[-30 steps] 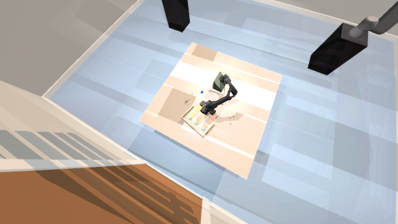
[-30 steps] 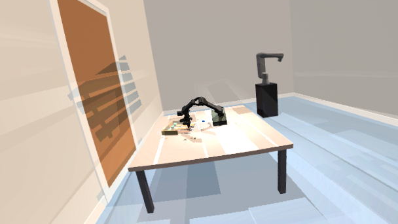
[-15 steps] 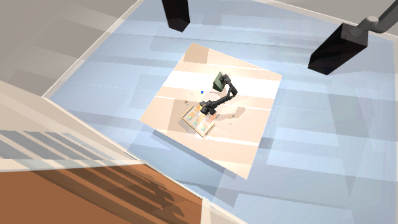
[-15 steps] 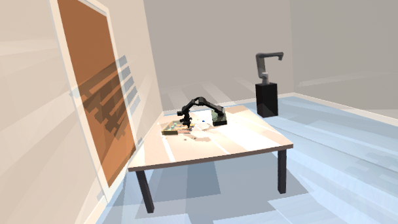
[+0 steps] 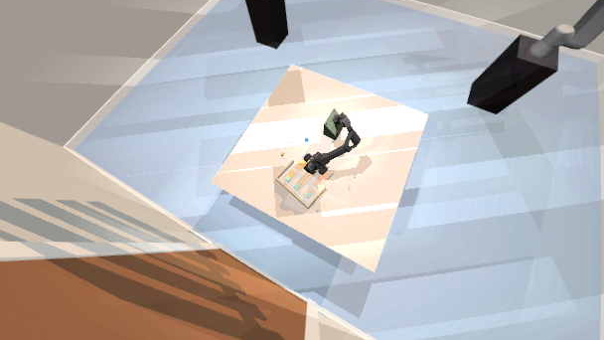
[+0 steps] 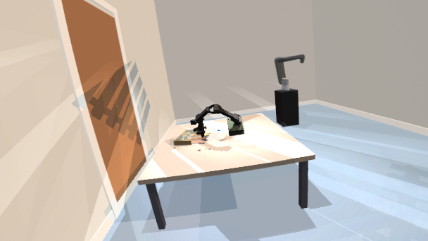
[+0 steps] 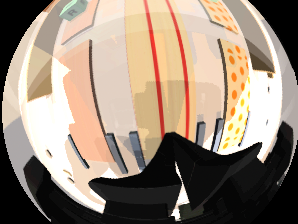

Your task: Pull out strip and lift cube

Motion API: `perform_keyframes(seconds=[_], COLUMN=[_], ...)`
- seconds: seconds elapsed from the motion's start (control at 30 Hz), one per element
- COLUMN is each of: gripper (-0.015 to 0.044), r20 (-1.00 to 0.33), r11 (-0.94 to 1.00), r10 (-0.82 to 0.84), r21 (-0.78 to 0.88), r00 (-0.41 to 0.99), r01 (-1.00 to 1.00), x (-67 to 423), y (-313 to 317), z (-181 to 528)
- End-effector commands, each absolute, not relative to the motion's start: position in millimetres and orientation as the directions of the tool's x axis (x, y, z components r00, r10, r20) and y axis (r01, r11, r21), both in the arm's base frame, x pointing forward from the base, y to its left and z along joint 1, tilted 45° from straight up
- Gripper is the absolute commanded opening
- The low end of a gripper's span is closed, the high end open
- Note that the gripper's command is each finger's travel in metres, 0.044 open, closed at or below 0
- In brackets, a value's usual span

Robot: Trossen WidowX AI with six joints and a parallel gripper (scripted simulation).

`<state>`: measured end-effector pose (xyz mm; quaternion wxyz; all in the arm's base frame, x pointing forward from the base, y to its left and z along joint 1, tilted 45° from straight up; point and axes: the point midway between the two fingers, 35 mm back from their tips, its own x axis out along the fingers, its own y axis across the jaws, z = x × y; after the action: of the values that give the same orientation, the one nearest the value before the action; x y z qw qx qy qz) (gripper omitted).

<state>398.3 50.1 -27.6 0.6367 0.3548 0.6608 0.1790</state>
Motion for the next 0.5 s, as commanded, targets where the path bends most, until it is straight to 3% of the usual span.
perform_keyframes(seconds=[0.0, 0.47], gripper=[0.0, 0.0], r20=[-0.712, -0.711], r11=[0.682, 0.682], r10=[0.7, 0.7], r21=[0.691, 0.691], r00=[0.059, 0.058], r01=[0.239, 0.239], x=[398.8, 391.6], y=[54.2, 55.7], z=[-29.0, -29.3])
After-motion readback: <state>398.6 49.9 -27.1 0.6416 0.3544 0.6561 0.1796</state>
